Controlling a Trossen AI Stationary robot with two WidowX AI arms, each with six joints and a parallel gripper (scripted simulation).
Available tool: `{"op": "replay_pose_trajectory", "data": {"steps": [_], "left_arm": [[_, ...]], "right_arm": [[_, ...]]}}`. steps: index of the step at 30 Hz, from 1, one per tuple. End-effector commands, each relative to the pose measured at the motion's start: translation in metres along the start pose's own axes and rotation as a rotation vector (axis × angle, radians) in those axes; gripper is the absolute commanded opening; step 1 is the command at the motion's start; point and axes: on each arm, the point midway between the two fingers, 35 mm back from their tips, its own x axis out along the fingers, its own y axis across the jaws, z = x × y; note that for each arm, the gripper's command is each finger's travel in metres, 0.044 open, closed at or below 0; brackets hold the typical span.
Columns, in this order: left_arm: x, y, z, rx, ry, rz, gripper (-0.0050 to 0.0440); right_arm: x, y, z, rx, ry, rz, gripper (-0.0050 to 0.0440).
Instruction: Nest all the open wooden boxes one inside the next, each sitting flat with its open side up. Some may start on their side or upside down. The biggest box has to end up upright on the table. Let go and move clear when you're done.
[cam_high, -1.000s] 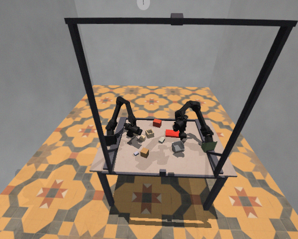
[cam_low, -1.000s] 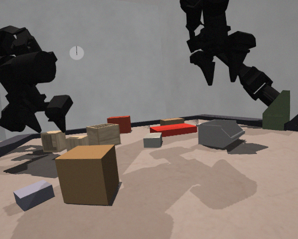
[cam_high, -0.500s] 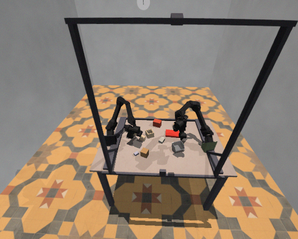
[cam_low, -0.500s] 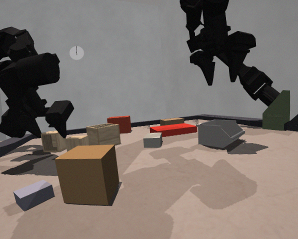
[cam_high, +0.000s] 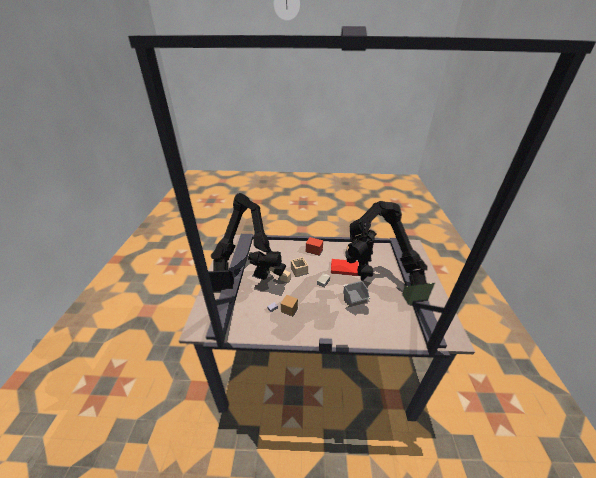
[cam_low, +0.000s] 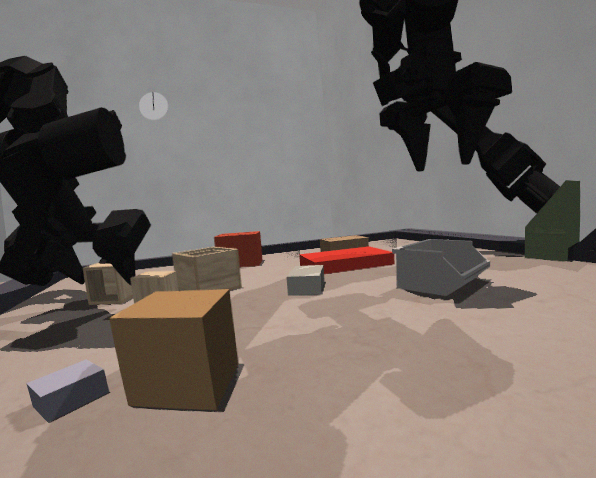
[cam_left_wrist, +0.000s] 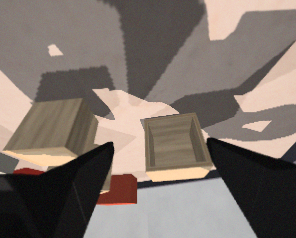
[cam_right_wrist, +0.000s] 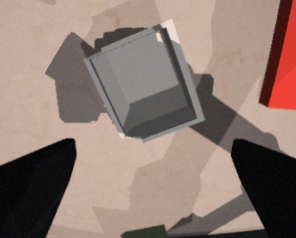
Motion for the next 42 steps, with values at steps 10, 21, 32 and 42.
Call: {"op": "replay_pose_trajectory", "data": {"steps": [10, 21, 32, 42], "left_arm": [[0.005, 0.003, 0.006, 0.002, -0.004, 0.016, 0.04], [0.009, 0.004, 0.009, 0.006, -0.005, 0.019, 0.04], [0.013, 0.005, 0.011, 0.007, -0.003, 0.022, 0.04], [0.016, 0.005, 0.011, 0.009, 0.001, 0.023, 0.04]], "right_arm": [[-0.003, 0.0, 0.002, 0.01, -0.009, 0.005, 0.04], [-0.003, 0.0, 0.002, 0.01, -0.009, 0.005, 0.04], [-0.003, 0.0, 0.002, 0.01, -0.009, 0.005, 0.04], [-0.003, 0.0, 0.002, 0.01, -0.009, 0.005, 0.04]]}}
